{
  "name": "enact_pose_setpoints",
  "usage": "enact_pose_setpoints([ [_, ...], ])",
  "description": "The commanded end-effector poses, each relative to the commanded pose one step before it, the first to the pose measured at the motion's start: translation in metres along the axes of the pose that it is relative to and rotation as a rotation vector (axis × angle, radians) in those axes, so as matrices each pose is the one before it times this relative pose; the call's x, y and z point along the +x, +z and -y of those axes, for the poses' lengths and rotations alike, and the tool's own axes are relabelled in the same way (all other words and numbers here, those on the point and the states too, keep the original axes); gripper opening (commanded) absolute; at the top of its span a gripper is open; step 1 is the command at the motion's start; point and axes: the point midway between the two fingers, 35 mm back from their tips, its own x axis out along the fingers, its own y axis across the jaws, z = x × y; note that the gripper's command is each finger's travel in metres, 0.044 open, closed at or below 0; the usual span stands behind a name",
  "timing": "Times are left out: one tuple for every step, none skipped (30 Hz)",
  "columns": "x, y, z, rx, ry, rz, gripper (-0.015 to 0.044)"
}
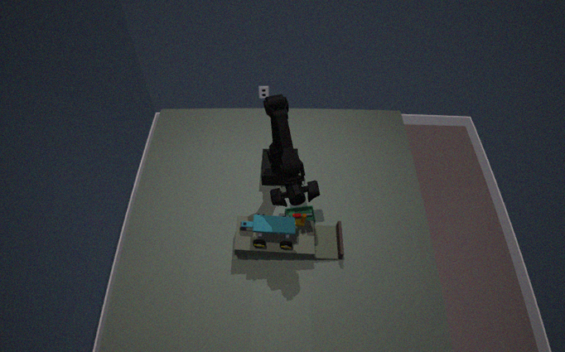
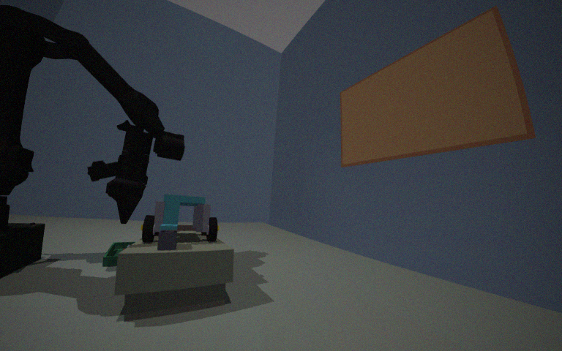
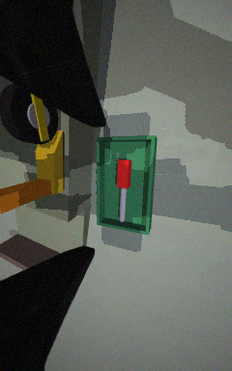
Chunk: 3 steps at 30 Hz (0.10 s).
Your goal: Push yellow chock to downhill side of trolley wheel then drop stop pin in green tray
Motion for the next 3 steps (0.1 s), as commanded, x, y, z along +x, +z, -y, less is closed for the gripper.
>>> enact_pose_setpoints([
  [-0.01464, -0.00282, 0.00331, -0.0043, -0.00316, -0.01252, 0.044],
  [-0.00195, -0.00038, 0.00043, 0.0, -0.00001, -0.00003, 0.044],
  [-0.00066, -0.00012, 0.00014, 0.0, 0.0, -0.00001, 0.044],
])
